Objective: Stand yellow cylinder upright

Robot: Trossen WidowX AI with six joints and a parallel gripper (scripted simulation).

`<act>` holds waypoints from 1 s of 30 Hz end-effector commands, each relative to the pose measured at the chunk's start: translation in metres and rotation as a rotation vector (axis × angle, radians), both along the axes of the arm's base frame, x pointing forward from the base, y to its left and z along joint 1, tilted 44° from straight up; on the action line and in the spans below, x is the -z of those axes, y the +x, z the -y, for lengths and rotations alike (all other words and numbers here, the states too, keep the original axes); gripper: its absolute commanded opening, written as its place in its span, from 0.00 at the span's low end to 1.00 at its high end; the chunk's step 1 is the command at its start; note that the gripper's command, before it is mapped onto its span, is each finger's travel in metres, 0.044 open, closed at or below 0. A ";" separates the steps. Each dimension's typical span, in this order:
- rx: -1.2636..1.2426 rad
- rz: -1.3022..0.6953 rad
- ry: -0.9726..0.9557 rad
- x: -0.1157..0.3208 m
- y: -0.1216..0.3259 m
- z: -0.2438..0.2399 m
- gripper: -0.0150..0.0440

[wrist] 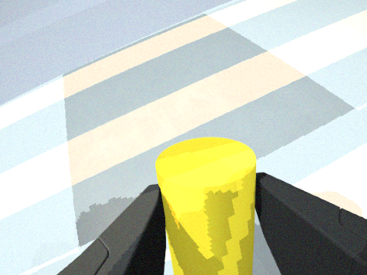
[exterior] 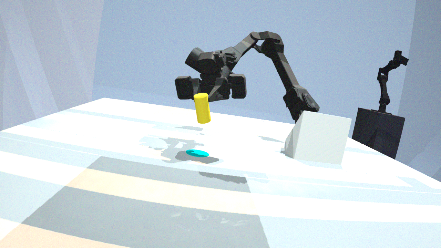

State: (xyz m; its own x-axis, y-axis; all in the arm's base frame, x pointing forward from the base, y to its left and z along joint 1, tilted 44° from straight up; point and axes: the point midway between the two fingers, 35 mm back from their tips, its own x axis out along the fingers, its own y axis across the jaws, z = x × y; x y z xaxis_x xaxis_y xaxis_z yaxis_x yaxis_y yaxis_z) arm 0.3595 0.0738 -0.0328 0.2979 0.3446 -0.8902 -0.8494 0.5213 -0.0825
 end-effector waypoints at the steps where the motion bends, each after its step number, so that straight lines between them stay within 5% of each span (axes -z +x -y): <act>1: -0.014 0.028 0.021 -0.003 -0.001 0.000 0.43; 30: -0.092 0.220 0.130 -0.023 -0.011 0.004 0.43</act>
